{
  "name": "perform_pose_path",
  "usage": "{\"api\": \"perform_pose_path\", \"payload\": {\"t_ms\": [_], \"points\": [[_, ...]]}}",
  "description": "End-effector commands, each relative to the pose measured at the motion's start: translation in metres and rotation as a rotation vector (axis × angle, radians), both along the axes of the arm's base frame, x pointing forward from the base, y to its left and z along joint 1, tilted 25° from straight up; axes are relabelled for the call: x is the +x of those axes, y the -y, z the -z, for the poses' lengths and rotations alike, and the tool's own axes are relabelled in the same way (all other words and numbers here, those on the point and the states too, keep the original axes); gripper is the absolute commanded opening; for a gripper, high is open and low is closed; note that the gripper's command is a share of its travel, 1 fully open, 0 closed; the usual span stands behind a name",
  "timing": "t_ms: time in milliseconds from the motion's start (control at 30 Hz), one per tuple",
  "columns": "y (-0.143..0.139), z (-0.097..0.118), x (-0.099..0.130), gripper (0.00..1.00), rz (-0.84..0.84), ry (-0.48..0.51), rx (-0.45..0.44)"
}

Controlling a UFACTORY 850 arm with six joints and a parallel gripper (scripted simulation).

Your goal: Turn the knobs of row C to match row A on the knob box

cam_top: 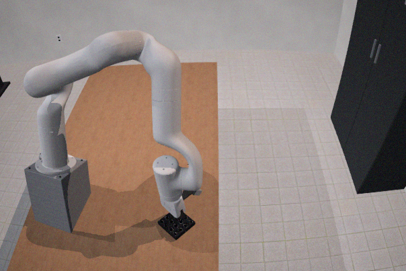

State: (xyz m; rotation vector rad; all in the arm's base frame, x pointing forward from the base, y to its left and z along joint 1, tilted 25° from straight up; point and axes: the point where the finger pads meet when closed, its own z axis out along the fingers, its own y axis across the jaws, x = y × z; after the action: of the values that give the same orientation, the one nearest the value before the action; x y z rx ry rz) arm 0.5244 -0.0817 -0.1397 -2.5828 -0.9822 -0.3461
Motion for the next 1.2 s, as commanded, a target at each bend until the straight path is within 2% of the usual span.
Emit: {"api": "perform_pose_path", "payload": {"t_ms": [0, 333, 667, 1167], "points": [[0.001, -0.001, 0.001, 0.19, 0.000, 0.001, -0.001], [0.005, -0.010, 0.000, 0.19, 0.000, 0.001, -0.001], [0.014, -0.031, -0.003, 0.19, 0.000, 0.001, -0.001], [0.015, -0.033, -0.003, 0.19, 0.000, 0.001, -0.001]]}}
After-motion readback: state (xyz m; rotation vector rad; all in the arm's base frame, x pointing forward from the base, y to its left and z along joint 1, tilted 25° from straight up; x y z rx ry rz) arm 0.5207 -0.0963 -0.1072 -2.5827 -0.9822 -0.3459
